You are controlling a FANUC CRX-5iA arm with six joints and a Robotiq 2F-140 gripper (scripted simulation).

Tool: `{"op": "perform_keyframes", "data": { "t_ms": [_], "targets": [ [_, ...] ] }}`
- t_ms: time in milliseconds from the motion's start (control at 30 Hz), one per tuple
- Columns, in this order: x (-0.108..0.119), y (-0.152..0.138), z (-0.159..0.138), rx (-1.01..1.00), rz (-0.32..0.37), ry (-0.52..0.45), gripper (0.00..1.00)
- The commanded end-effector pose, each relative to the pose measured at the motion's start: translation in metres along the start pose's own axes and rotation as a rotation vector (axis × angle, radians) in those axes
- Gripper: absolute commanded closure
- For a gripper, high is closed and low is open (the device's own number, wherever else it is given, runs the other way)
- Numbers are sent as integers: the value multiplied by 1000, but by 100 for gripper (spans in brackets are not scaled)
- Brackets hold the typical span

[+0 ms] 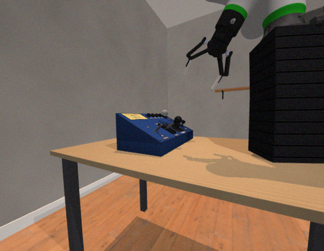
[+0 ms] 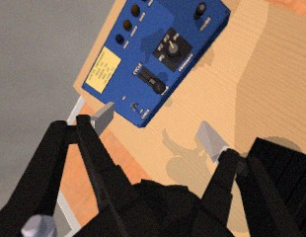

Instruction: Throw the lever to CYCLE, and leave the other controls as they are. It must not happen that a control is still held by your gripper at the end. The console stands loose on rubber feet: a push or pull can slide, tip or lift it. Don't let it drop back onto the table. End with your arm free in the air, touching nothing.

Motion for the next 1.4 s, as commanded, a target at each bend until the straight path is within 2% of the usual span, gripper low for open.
{"op": "perform_keyframes", "data": {
  "t_ms": [0, 33, 67, 167, 200, 267, 300, 400, 433, 533, 567, 700, 733, 867, 900, 1100, 1133, 1267, 1300, 1367],
  "targets": [
    [-3, 3, 2, -106, 2, 0, 0],
    [-3, 3, 2, -106, 2, 0, 0],
    [-5, 5, 4, -202, -7, -3, 0],
    [-5, 5, 4, -202, -7, -3, 0],
    [-8, 8, 6, -302, -17, -5, 0],
    [-8, 8, 6, -302, -17, -5, 0],
    [-10, 10, 8, -408, -27, -7, 0],
    [-10, 10, 8, -408, -27, -7, 0],
    [-13, 12, 10, -517, -38, -9, 0],
    [-13, 12, 10, -517, -38, -9, 0],
    [-15, 15, 12, -631, -48, -9, 0],
    [-15, 15, 12, -631, -48, -9, 0],
    [-18, 17, 15, -749, -59, -9, 0],
    [-18, 17, 15, -749, -59, -9, 0],
    [-21, 20, 17, -871, -69, -8, 0],
    [-21, 20, 17, -871, -69, -8, 0],
    [-23, 22, 20, -996, -80, -7, 0],
    [-23, 22, 20, -996, -80, -7, 0],
    [-26, 24, 22, -1124, -90, -4, 0],
    [-26, 24, 22, -1124, -90, -4, 0]
  ]
}}
Point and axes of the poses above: the point where the finger pads meet when closed, its own x axis back along the fingers, its own y axis across the jaws, z = x × y, the point moved 2 cm from there along x, back along the fingers, and after that the axes turned 2 degrees about -x, right-handed, at the moved point
